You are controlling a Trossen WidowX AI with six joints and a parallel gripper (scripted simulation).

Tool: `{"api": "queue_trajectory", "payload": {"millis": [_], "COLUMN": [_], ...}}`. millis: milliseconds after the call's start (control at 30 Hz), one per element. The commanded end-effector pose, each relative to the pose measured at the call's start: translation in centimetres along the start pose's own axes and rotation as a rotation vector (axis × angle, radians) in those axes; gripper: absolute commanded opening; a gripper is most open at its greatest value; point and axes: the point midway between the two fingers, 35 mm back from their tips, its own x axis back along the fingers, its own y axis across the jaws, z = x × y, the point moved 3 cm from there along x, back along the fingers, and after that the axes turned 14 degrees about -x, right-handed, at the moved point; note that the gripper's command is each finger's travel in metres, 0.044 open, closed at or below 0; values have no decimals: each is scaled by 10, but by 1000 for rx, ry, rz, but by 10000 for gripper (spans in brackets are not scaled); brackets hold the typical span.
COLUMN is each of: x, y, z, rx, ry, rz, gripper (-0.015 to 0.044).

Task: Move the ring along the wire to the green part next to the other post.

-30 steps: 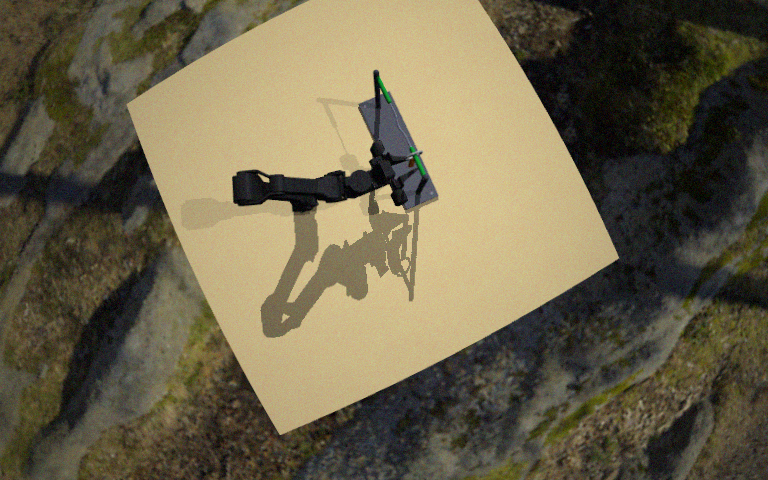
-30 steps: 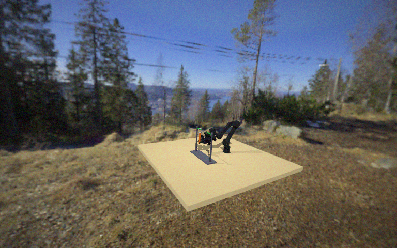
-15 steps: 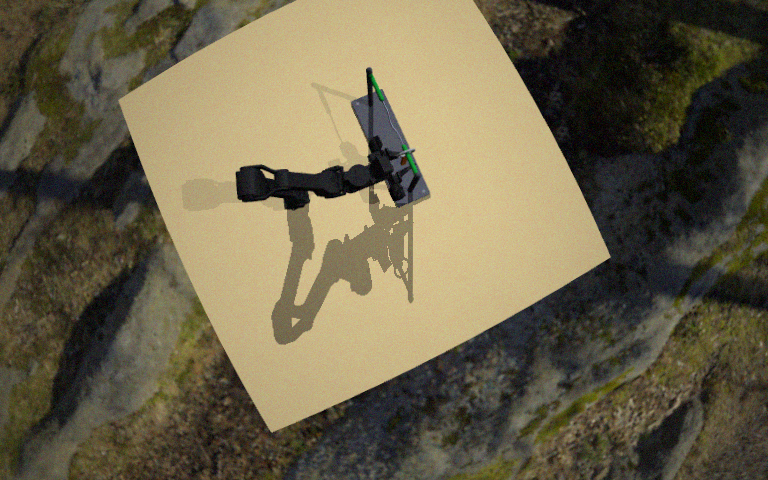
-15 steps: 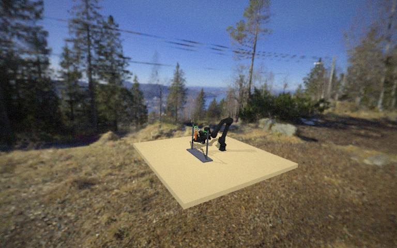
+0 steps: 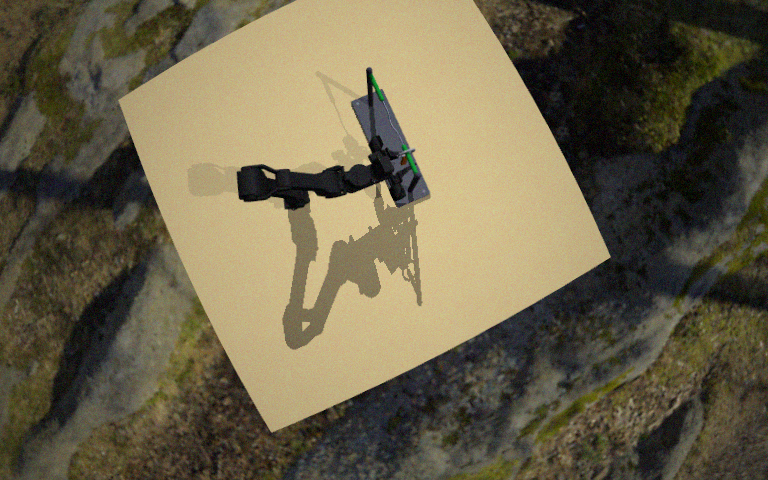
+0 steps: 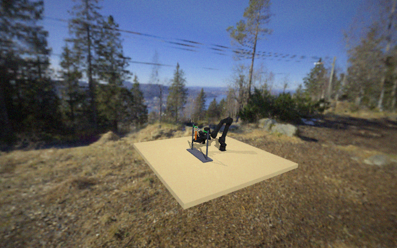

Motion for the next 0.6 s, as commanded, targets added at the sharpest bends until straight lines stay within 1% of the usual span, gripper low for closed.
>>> {"api": "queue_trajectory", "payload": {"millis": [0, 67, 467, 567], "x": [0, 0, 0, 0], "y": [0, 0, 0, 0], "z": [0, 0, 0, 0], "rx": [-4, -4, 0, 0], "ry": [-2, -2, 0, 0], "rz": [3, 3, 0, 0], "gripper": [160, 160, -150, -150]}}
